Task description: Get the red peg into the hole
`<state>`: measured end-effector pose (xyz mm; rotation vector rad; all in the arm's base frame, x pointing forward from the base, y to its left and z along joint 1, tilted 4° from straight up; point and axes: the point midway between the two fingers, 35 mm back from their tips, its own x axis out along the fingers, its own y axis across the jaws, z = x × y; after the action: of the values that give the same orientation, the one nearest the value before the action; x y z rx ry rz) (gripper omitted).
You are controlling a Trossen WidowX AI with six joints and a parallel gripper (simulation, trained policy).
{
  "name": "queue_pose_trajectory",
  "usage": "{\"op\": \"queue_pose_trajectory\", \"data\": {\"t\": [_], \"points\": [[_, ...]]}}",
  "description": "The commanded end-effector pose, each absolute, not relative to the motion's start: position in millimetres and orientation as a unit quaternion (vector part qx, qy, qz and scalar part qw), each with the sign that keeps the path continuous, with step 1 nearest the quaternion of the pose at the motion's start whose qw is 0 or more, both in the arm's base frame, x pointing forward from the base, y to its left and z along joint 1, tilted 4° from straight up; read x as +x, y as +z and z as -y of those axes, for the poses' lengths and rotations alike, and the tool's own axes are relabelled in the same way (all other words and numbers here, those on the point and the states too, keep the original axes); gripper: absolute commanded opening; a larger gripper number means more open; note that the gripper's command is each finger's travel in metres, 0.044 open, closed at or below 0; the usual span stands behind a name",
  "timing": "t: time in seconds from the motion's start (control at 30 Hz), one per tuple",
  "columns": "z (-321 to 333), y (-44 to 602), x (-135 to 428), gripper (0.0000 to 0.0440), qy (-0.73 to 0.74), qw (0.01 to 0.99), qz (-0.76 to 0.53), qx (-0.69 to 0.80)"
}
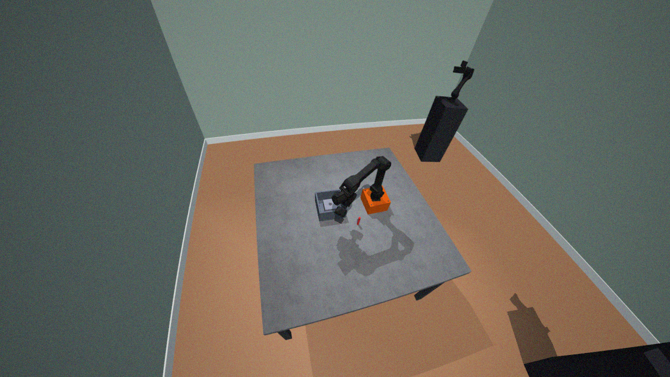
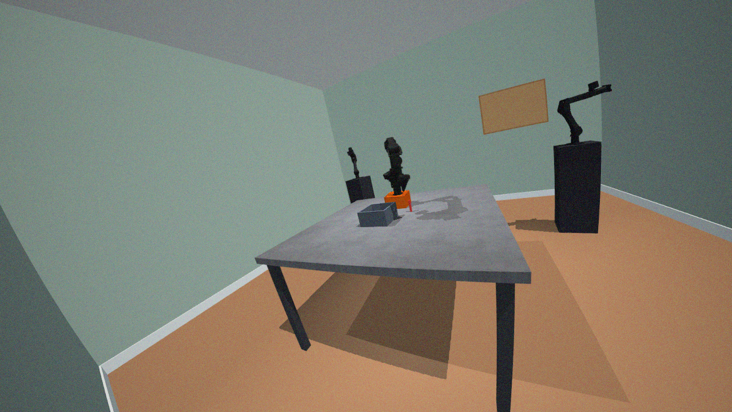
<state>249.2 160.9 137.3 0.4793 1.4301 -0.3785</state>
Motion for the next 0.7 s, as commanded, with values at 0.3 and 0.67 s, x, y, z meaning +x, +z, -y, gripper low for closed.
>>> {"op": "queue_pose_trajectory", "data": {"t": [0.3, 0.67], "points": [[-161.8, 114.6, 170.0, 0.044, -0.254, 0.65, -0.692, 0.185], [-158.8, 77.7, 145.1, 0.044, -0.284, 0.633, -0.703, 0.159]]}}
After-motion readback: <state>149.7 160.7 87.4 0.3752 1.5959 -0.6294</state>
